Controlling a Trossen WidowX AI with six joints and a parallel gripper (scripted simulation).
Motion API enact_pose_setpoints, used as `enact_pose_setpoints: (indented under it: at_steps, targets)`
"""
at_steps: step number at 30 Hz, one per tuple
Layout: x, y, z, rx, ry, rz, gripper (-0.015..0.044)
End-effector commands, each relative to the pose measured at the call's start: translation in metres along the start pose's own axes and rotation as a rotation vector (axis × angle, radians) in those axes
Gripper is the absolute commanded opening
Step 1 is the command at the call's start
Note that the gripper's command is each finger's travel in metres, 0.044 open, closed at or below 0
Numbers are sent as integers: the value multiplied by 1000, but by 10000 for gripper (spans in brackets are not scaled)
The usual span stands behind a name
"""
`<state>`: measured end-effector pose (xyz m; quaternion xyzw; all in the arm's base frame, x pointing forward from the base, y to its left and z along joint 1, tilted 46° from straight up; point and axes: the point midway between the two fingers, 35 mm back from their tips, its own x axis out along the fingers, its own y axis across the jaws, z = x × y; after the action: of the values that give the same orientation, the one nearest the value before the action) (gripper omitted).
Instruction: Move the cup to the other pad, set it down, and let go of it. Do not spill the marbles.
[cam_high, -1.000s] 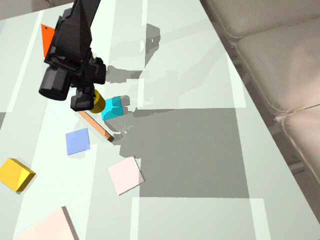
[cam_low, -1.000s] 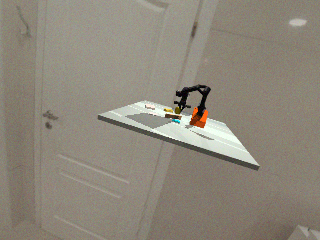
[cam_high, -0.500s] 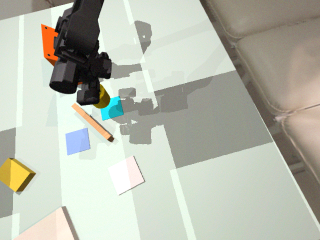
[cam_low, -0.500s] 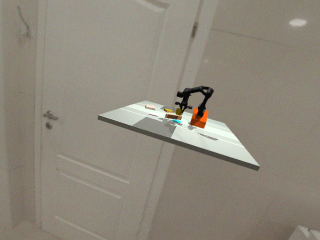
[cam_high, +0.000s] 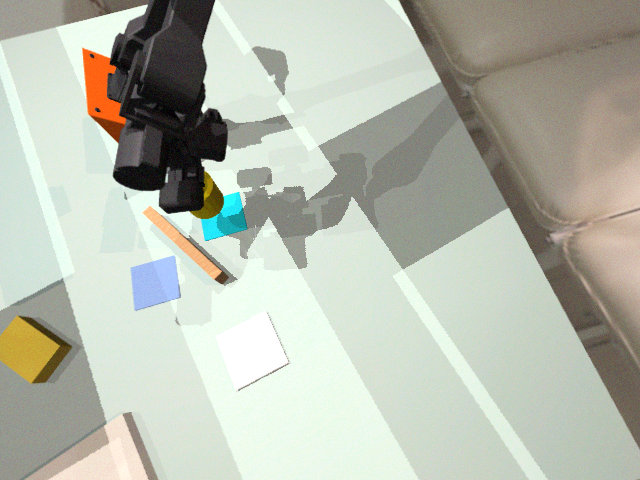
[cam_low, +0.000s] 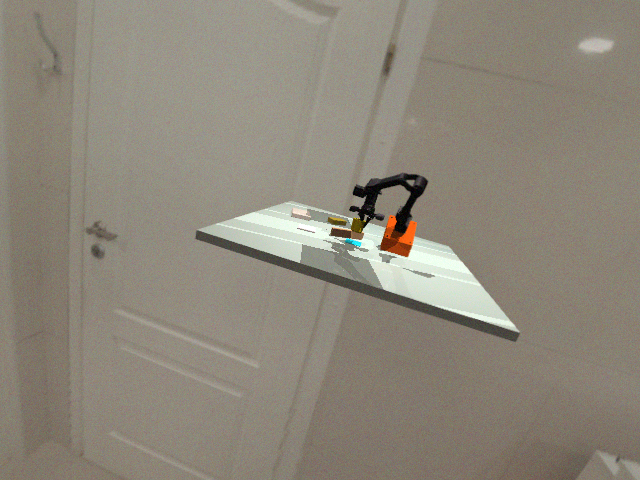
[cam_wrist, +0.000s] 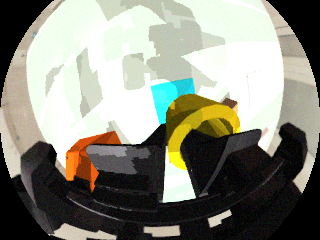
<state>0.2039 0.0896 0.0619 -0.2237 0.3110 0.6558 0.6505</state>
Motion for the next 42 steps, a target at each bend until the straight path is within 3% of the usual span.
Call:
enact_pose_setpoints:
  at_steps: [1, 42]
  targets:
    - [6, 2, 0, 8, -4, 4, 0]
    - [52, 4, 1, 8, -7, 5, 0]
